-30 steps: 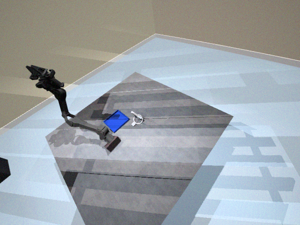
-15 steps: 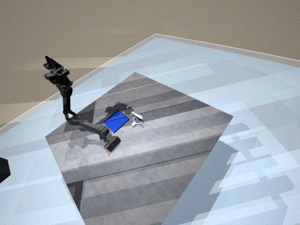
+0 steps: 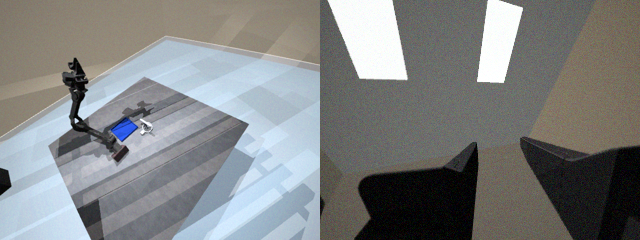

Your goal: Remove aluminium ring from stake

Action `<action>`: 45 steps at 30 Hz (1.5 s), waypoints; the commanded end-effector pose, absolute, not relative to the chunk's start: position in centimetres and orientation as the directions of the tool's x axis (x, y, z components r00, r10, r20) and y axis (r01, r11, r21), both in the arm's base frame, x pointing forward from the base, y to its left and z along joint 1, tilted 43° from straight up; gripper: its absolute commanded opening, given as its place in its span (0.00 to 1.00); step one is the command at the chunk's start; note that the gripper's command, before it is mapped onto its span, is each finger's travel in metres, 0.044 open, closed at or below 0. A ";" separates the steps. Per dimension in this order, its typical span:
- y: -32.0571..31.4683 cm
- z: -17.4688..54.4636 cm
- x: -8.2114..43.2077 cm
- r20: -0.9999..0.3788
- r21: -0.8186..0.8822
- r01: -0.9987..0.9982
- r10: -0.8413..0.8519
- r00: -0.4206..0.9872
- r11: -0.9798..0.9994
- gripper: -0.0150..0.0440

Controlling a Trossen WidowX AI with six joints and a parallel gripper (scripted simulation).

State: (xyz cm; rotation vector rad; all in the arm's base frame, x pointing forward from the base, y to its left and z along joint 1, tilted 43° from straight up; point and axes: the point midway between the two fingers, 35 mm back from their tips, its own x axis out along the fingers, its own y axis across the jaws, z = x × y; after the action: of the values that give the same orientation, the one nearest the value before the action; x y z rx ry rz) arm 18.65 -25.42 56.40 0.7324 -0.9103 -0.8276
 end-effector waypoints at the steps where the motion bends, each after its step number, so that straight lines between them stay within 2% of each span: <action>1: -26.6 53.4 21.0 0.298 0.785 0.395 -0.850 0.435 0.477 0.59; 12: -28.1 45.0 26.1 0.074 0.635 0.589 -0.798 0.598 0.500 0.59; 23: -28.0 35.5 29.6 -0.180 0.456 0.674 -0.681 0.709 0.581 0.59; 35: -25.6 24.6 31.5 -0.456 0.305 0.629 -0.471 0.755 0.715 0.59; 45: -21.9 16.0 31.1 -0.643 0.267 0.497 -0.232 0.730 0.825 0.59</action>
State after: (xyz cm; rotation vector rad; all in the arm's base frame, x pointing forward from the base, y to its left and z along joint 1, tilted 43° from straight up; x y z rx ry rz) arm 31.40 -23.17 18.66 0.4485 0.5543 -0.4861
